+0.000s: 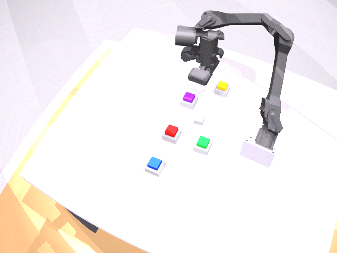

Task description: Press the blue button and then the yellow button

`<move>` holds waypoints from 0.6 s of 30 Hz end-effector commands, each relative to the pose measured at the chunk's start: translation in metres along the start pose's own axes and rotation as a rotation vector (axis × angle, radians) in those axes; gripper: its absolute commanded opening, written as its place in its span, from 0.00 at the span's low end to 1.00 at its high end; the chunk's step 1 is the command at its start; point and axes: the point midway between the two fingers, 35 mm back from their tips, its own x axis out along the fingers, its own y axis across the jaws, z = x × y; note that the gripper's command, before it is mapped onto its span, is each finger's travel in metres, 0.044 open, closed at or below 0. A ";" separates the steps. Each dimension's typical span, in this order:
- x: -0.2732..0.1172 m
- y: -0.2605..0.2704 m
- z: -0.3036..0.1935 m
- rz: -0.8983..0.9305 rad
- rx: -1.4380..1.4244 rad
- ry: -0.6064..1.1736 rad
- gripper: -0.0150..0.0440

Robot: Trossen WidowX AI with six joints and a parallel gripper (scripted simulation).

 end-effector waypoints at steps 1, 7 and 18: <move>-0.015 0.062 0.024 0.028 -0.019 0.000 0.73; -0.033 0.164 0.035 0.041 -0.024 0.008 0.93; -0.031 0.334 -0.020 -0.021 -0.002 0.023 0.93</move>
